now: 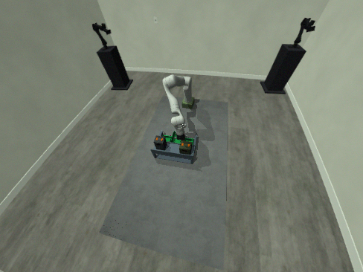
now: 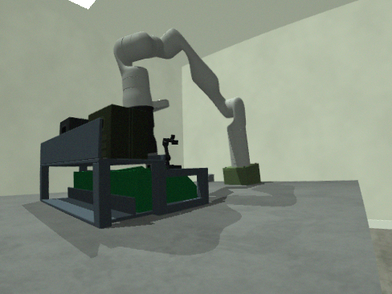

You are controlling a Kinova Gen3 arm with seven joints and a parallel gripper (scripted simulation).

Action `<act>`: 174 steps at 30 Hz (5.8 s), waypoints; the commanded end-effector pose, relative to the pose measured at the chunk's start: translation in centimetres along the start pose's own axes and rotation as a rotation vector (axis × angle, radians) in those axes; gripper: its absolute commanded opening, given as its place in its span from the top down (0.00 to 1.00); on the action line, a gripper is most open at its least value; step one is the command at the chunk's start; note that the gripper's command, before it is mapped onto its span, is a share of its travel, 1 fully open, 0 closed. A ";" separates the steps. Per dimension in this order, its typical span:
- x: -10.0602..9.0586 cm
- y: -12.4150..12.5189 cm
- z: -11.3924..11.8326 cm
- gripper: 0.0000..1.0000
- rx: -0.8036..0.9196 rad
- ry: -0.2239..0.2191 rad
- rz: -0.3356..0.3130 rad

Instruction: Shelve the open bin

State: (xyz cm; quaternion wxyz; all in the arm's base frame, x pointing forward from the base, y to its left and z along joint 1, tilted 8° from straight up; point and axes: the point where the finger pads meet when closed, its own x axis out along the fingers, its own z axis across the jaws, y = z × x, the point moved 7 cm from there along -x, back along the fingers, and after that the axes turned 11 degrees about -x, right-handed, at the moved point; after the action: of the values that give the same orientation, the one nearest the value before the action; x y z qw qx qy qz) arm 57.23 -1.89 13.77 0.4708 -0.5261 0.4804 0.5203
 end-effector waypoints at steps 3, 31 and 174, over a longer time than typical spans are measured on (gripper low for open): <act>-0.3 -0.1 0.0 0.68 0.000 0.001 -0.004; -3.9 0.4 0.1 0.68 0.000 0.001 -0.004; -7.0 9.9 -2.6 1.00 -0.982 0.060 -0.065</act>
State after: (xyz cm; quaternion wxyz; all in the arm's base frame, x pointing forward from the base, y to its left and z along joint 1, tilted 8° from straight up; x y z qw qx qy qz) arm 48.50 -4.51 20.52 0.1802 -0.7092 0.1848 0.6560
